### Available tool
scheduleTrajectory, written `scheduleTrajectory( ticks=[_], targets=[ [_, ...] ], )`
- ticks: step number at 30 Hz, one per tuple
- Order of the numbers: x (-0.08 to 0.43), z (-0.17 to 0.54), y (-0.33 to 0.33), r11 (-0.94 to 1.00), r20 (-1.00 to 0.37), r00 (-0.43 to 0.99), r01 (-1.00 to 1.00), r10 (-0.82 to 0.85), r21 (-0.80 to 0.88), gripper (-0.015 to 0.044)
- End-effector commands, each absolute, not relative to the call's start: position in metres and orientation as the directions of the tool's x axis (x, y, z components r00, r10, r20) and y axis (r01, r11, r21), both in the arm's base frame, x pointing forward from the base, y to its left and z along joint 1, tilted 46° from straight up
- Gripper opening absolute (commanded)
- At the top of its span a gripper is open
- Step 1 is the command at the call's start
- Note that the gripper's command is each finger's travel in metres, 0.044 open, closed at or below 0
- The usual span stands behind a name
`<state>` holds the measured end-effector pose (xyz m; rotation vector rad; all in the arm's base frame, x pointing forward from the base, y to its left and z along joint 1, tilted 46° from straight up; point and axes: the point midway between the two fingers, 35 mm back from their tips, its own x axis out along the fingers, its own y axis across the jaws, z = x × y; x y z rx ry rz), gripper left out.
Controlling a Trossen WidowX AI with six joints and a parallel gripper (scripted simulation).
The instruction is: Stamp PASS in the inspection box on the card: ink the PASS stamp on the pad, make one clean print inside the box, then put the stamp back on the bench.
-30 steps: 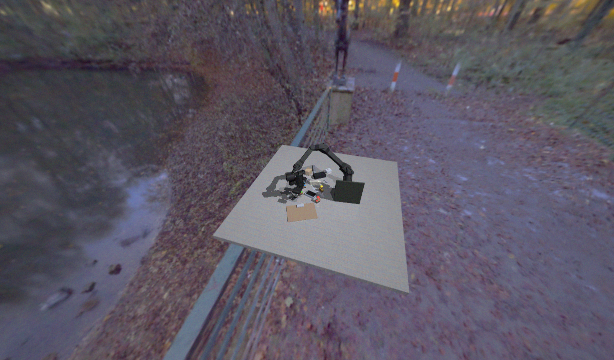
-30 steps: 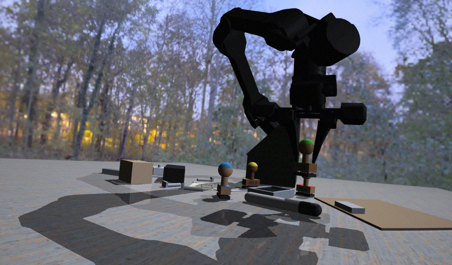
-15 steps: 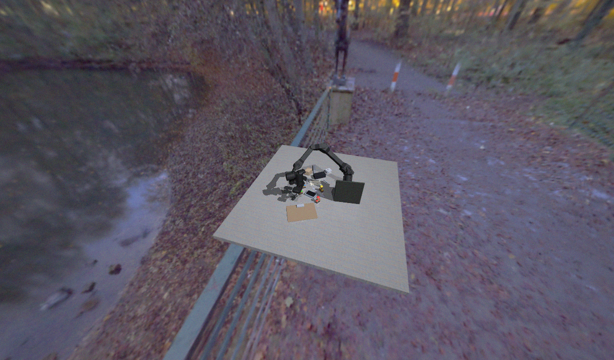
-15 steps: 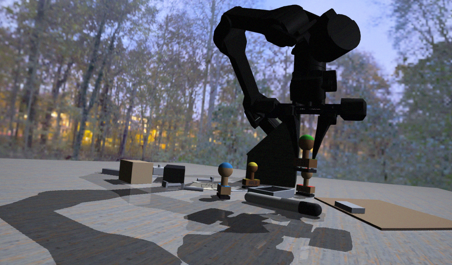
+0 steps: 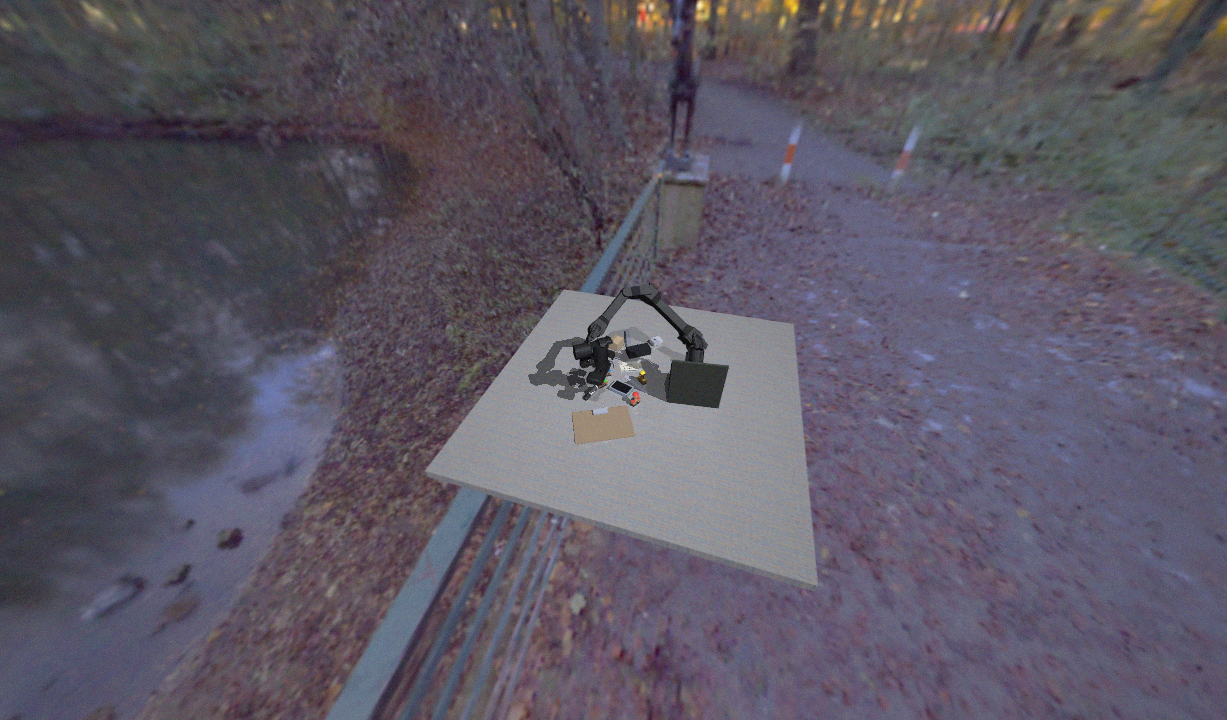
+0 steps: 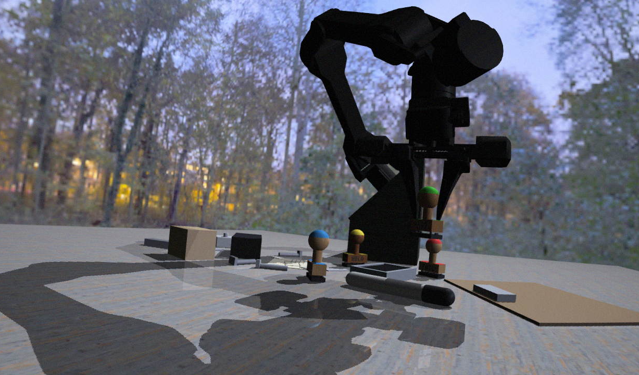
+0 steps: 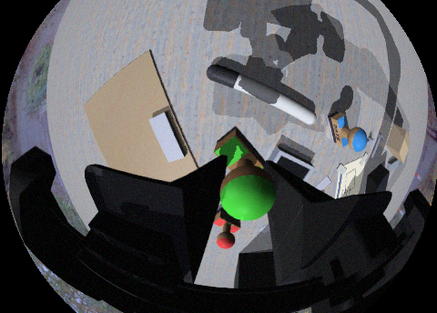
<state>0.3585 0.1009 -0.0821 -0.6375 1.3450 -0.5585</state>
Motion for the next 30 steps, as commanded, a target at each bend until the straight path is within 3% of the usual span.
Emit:
scheduleTrajectory(
  ticks=[1, 30],
  targets=[
    [0.351, -0.075, 0.095, 0.714, -0.705, 0.146, 0.010, -0.694, -0.700, 0.0000],
    [0.293, -0.044, 0.050, 0.712, -0.704, 0.143, 0.008, -0.696, -0.702, 0.0000]
  ],
)
